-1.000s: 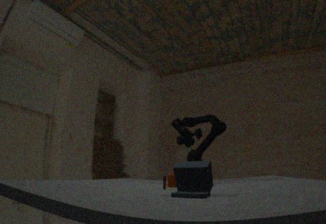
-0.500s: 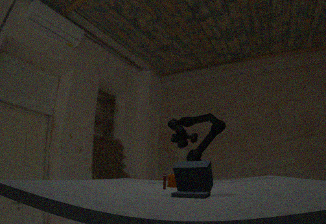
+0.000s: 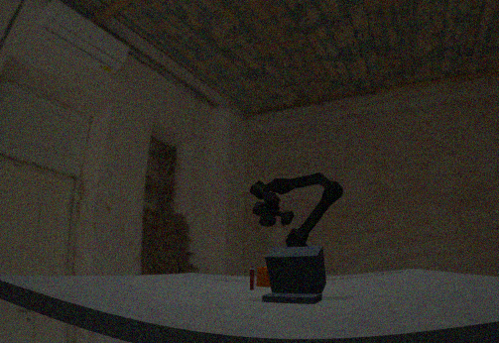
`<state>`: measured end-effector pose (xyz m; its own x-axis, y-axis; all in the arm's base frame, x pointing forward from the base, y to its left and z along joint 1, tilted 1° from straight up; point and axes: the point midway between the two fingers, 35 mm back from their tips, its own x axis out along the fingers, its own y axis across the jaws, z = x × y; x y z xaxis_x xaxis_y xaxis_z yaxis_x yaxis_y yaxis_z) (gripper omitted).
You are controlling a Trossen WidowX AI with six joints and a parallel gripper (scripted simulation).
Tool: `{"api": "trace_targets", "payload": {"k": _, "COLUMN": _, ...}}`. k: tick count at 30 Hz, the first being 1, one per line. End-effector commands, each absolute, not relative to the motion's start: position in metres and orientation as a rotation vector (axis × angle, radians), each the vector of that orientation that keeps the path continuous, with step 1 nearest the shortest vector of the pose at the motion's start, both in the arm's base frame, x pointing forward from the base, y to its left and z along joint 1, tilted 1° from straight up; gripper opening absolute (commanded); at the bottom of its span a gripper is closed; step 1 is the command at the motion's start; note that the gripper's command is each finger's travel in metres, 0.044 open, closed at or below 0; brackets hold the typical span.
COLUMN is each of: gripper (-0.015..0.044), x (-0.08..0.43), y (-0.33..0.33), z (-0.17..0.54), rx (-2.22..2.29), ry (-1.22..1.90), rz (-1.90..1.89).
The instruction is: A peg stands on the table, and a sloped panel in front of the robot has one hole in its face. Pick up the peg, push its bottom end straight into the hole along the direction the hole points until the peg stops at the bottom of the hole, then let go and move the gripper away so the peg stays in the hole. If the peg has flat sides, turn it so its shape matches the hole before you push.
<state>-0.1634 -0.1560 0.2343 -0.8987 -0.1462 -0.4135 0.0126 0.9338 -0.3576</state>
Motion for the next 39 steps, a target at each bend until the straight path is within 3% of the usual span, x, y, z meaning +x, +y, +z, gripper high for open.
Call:
{"api": "trace_targets", "payload": {"k": 1, "gripper": 0.044, "x": -0.158, "y": -0.166, "z": 0.232, "rx": -0.119, "ry": 2.592, "rz": -0.588}}
{"api": "trace_targets", "payload": {"k": 39, "gripper": 0.044, "x": -0.072, "y": -0.24, "z": 0.196, "rx": -0.083, "ry": 1.93, "rz": -1.175}}
